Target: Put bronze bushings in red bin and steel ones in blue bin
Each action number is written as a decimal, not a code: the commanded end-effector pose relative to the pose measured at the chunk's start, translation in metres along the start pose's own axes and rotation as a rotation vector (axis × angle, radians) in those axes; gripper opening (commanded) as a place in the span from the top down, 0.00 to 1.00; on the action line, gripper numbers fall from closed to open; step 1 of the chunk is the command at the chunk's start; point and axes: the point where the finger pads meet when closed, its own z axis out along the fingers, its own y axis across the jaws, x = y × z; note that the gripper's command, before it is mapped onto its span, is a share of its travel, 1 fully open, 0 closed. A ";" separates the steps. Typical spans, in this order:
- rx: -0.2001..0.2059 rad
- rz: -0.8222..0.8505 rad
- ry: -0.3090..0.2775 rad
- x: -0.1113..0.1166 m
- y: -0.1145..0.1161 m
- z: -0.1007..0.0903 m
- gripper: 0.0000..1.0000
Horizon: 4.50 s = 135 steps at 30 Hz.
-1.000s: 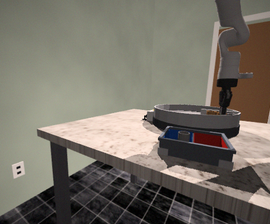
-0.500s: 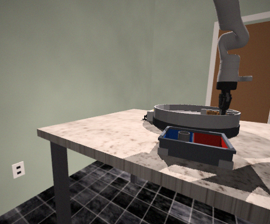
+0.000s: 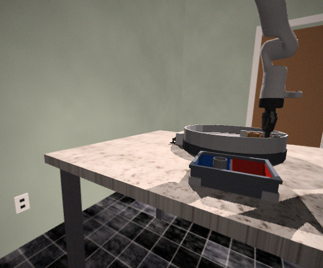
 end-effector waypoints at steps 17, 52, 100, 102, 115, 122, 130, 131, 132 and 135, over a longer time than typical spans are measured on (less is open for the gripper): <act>0.001 0.000 -0.001 0.000 0.000 0.000 1.00; 0.001 0.000 -0.001 0.000 0.000 0.000 1.00; 0.005 0.002 0.001 0.000 0.000 -0.014 1.00; 0.005 0.002 0.001 0.000 0.000 -0.015 1.00; 0.005 0.002 0.001 0.000 0.000 -0.018 1.00; 0.005 0.002 0.001 0.000 0.000 -0.020 1.00; 0.005 0.002 0.001 0.000 0.000 -0.023 1.00; 0.005 0.002 0.001 0.000 0.000 -0.023 1.00; 0.005 0.002 0.001 0.000 0.000 -0.024 1.00; 0.005 0.002 0.001 0.000 0.000 -0.024 1.00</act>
